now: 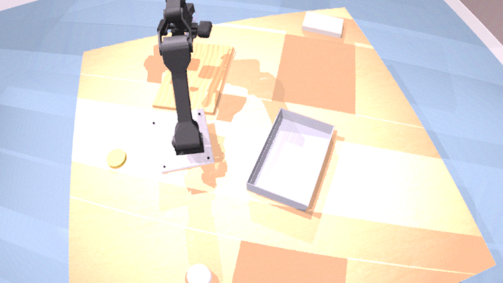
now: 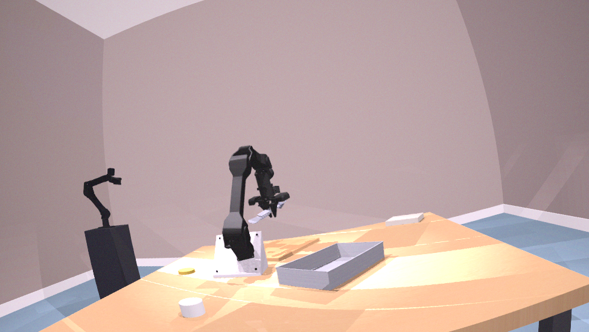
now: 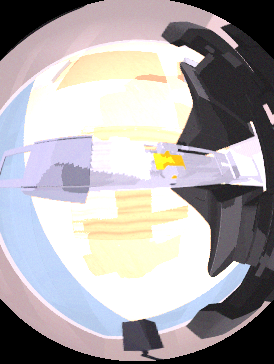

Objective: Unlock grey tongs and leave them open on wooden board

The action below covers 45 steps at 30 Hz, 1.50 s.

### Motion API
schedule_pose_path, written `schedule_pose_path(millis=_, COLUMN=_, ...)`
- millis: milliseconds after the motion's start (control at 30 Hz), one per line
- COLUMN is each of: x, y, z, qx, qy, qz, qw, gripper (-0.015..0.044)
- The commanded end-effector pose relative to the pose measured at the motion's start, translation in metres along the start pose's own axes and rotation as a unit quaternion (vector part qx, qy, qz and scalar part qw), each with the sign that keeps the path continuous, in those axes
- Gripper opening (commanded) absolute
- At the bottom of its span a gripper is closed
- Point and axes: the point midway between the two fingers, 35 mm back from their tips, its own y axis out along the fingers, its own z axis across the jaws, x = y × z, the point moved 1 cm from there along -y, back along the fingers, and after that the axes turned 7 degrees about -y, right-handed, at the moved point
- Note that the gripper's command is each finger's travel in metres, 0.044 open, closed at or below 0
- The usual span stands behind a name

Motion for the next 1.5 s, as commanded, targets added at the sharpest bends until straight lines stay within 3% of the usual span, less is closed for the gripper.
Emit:
schedule_pose_path(millis=0, x=0.004, y=-0.005, z=0.001, qx=-0.007, qy=-0.003, qz=-0.039, qw=0.999, gripper=-0.0150)
schedule_pose_path(millis=1467, x=-0.009, y=-0.031, z=0.007, qx=-0.051, qy=-0.008, qz=-0.362, qw=0.931, gripper=-0.0150)
